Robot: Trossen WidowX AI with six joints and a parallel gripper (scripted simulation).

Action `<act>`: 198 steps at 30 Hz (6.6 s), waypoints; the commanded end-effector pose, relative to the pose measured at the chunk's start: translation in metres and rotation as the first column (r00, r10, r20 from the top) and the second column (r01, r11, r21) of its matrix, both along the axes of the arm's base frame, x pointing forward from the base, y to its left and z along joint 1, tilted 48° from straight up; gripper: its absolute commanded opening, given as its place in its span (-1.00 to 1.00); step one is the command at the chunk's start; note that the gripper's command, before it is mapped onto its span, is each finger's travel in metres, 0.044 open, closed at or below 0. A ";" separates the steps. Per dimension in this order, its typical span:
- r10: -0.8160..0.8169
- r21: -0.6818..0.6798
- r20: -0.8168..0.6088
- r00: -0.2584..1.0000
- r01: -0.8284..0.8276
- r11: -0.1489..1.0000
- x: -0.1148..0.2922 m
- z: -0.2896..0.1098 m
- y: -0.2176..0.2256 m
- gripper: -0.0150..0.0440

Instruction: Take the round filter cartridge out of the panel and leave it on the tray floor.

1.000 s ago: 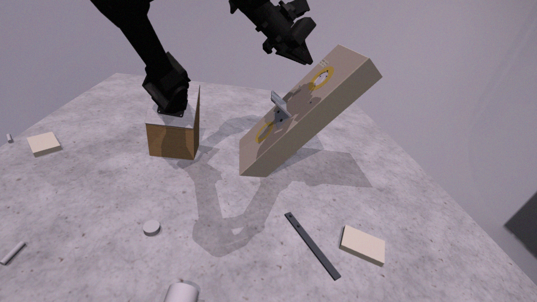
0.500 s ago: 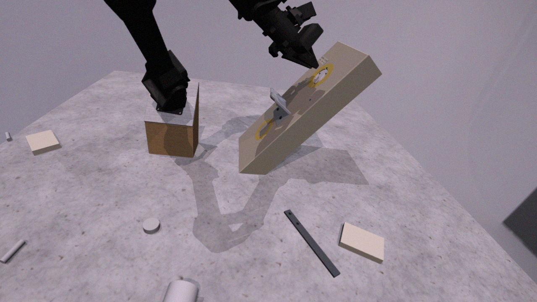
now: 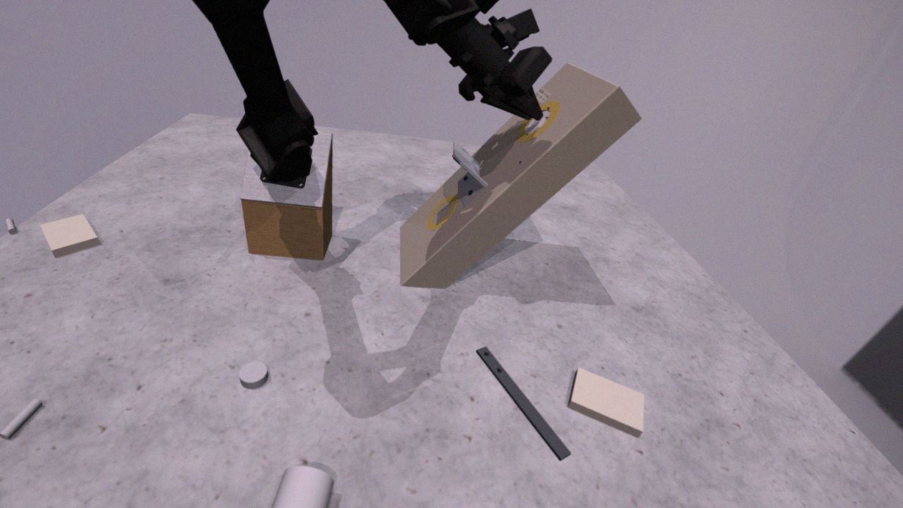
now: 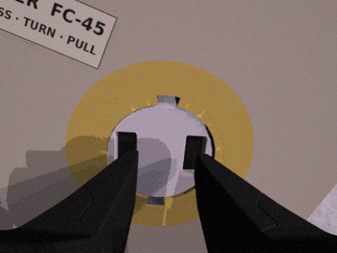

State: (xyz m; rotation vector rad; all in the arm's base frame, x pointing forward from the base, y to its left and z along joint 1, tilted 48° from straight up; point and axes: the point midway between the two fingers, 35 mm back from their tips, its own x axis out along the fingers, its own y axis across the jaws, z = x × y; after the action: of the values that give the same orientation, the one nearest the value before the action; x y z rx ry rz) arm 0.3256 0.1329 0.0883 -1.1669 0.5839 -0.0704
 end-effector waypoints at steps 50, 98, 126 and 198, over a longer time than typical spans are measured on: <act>0.003 -0.007 -0.007 1.000 -0.003 1.000 0.012 -0.008 -0.005 -0.11; -0.110 0.220 0.074 0.991 0.092 0.971 0.017 -0.011 -0.008 -0.49; -0.570 0.892 0.099 0.816 0.180 0.414 0.018 -0.011 -0.008 -0.49; -0.712 0.993 -0.016 0.701 0.094 0.070 -0.077 -0.025 -0.030 -0.11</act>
State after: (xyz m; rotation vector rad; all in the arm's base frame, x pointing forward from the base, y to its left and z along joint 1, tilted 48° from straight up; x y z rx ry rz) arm 0.2480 0.1024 0.0635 0.4137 0.3412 -0.4596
